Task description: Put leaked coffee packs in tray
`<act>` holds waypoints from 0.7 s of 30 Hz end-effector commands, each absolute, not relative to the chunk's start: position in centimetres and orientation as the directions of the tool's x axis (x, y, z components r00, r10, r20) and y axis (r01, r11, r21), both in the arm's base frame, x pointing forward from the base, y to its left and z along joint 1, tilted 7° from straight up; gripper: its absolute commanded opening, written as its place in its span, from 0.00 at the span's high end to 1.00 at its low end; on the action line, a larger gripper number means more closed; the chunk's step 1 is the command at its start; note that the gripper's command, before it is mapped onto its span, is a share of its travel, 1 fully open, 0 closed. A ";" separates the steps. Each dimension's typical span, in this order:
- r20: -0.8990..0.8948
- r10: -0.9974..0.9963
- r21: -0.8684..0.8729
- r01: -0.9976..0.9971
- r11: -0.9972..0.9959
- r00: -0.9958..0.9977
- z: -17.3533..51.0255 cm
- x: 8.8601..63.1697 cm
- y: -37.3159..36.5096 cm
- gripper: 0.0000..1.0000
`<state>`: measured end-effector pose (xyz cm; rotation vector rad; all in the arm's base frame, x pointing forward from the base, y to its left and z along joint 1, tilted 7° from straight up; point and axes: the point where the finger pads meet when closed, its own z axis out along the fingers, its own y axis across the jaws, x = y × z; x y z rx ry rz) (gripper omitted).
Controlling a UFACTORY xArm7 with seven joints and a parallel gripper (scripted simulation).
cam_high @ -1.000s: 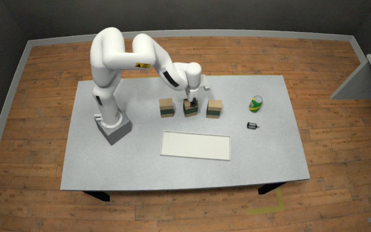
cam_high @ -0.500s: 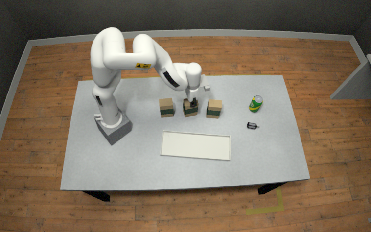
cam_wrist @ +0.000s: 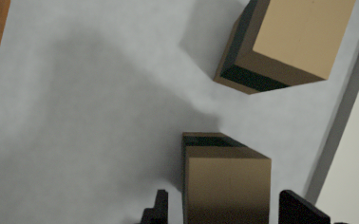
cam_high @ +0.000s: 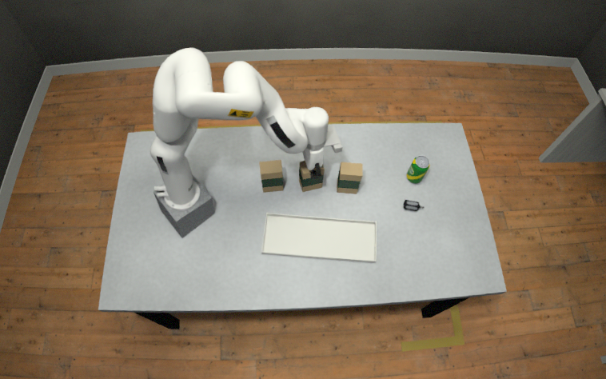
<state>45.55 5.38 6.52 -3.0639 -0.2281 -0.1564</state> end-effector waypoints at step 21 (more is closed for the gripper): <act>0.110 0.144 -0.056 0.150 -0.987 0.983 3.8 46.0 5.6 0.14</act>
